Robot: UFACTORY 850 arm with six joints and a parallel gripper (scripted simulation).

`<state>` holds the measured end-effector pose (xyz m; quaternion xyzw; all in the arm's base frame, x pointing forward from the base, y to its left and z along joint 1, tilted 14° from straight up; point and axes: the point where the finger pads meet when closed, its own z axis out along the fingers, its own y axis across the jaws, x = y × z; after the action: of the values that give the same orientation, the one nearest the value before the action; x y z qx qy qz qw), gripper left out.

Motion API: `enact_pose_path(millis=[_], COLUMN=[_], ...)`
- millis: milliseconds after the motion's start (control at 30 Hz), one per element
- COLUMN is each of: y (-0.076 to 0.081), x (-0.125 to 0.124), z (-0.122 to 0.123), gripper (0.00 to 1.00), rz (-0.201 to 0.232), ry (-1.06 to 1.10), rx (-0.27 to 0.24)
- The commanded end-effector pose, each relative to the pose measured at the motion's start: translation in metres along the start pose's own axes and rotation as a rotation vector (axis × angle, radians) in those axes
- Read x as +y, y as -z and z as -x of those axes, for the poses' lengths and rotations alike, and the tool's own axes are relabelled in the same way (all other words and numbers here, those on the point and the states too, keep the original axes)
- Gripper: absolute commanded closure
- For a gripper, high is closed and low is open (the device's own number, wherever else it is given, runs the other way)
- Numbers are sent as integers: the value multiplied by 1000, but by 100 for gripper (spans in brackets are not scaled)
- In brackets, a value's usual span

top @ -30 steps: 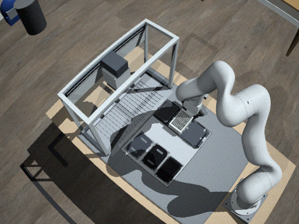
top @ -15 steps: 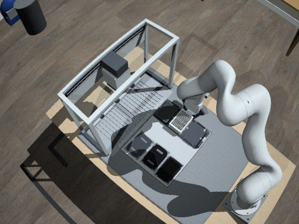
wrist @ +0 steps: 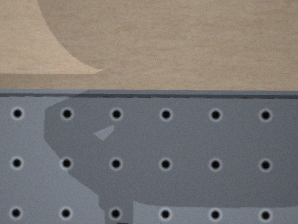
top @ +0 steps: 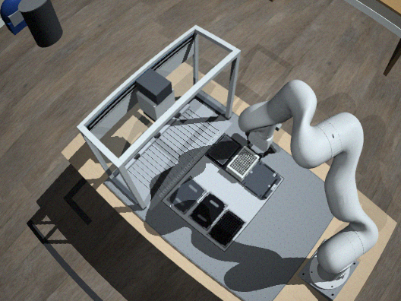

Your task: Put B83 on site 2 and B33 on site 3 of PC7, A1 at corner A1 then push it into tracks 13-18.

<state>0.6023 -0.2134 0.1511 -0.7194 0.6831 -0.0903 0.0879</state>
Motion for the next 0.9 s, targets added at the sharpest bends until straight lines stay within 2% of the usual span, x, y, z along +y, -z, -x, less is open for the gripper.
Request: enact_pose_path(millis=[0,867], y=[1,1], x=[-1,-1], z=[-4,-16], gripper=[0,0], rz=[-2,-2], ry=[0,0], rx=[1,1])
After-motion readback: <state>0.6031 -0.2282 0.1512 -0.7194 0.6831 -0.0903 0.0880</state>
